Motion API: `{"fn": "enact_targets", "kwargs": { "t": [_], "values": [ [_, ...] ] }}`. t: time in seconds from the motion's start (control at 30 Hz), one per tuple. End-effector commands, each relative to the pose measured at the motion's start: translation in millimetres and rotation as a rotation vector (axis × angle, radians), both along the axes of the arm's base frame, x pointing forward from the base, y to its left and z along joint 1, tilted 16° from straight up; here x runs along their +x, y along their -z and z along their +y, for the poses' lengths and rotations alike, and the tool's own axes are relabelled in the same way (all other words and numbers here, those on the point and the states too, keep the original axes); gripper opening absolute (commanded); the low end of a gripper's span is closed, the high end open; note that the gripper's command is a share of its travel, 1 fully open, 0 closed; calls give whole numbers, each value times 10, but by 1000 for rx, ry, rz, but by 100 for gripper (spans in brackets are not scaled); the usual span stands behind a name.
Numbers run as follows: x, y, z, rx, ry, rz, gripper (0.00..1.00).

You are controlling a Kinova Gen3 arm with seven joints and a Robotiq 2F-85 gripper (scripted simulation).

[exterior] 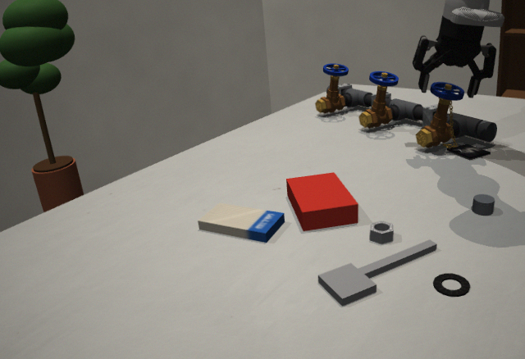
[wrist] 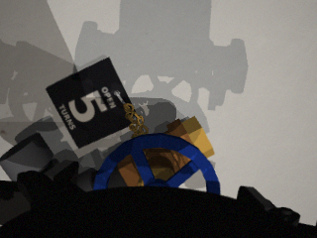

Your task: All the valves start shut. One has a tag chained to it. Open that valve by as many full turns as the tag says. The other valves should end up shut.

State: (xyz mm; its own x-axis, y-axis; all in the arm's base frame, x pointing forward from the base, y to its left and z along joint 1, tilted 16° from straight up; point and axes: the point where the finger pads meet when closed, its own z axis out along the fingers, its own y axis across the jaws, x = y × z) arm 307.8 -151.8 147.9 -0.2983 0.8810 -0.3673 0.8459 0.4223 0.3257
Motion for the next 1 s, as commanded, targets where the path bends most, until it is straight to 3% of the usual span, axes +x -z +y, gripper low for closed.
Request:
{"fn": "enact_targets", "kwargs": {
  "t": [0.0, 0.47, 0.97],
  "values": [
    [2, -4, -2, 57, 77, -28, 100],
    [2, -4, -2, 273, 500, -128, 100],
    [2, -4, -2, 424, 797, -197, 100]
  ]
}}
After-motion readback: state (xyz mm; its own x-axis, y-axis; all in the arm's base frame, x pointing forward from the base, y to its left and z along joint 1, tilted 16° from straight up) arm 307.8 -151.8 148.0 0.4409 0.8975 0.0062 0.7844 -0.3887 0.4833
